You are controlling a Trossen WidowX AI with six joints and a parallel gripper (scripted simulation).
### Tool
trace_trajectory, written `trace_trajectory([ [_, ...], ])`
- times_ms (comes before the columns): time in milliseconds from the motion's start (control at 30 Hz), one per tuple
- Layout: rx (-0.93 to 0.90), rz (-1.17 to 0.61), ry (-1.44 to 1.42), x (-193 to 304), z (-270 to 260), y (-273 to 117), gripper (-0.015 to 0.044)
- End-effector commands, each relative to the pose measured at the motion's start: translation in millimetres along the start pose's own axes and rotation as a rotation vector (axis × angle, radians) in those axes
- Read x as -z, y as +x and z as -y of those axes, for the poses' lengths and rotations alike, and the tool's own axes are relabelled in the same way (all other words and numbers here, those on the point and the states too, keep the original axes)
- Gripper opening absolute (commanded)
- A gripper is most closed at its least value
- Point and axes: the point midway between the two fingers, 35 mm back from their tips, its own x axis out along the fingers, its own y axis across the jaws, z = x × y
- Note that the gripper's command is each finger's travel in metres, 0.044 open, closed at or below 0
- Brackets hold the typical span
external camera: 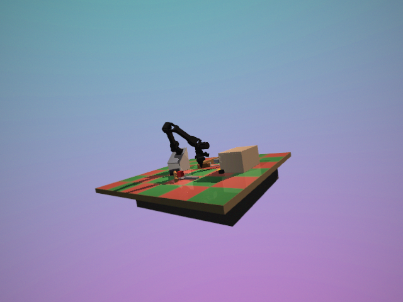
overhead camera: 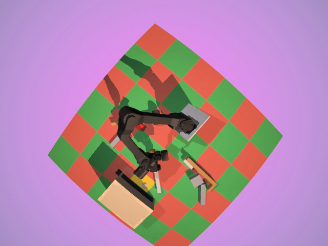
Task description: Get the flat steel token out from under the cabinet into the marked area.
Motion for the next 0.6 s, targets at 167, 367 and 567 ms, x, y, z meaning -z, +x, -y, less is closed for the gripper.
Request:
trace_trajectory([
  [167, 0.007, 0.013, 0.001, -11.5, -11.3, -3.0, 0.0000],
  [367, 0.006, 0.013, 0.001, -16.6, -18.1, -3.0, 0.0000],
  [567, 0.006, 0.013, 0.001, -21.6, -24.8, -3.1, 0.0000],
])
